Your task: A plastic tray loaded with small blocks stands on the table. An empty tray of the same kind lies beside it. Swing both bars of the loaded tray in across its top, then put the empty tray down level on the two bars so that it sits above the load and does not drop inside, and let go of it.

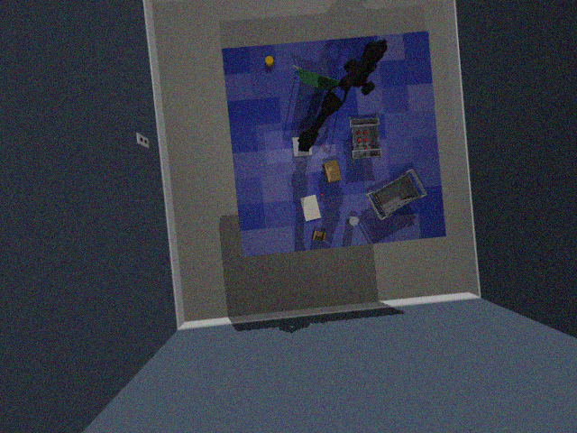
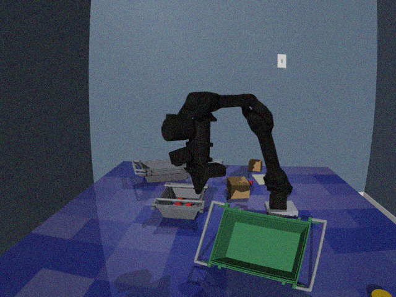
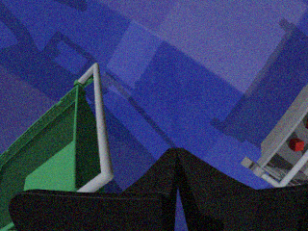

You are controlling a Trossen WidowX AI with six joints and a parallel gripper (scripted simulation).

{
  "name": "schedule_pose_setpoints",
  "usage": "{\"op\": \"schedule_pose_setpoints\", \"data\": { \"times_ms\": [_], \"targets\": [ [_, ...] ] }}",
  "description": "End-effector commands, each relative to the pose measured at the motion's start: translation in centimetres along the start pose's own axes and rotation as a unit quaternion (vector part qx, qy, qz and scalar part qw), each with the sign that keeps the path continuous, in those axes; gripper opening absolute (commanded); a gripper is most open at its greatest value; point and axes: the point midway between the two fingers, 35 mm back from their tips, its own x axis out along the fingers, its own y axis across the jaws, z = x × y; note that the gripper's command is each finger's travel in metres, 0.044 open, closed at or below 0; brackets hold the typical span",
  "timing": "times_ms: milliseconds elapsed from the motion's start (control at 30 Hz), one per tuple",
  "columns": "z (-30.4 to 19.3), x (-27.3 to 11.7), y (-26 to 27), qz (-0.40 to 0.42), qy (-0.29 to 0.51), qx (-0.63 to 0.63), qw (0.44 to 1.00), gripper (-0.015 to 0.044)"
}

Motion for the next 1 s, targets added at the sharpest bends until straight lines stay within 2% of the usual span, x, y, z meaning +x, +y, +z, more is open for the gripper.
{"op": "schedule_pose_setpoints", "data": {
  "times_ms": [0,167,333,700,767,967],
  "targets": [
    [-1.5,-0.3,6.8,0.001,0.001,-0.359,0.933,0.0],
    [-2.6,-0.5,9.9,0.004,0.0,-0.507,0.862,0.0],
    [-4.0,-0.7,12.8,0.007,-0.002,-0.642,0.767,0.0],
    [-7.8,-1.2,18.6,0.01,-0.007,-0.869,0.495,0.0],
    [-8.1,-1.3,19.0,0.01,-0.007,-0.88,0.474,0.0],
    [-8.1,-1.3,19.0,0.01,-0.007,-0.88,0.474,0.0]
  ]
}}
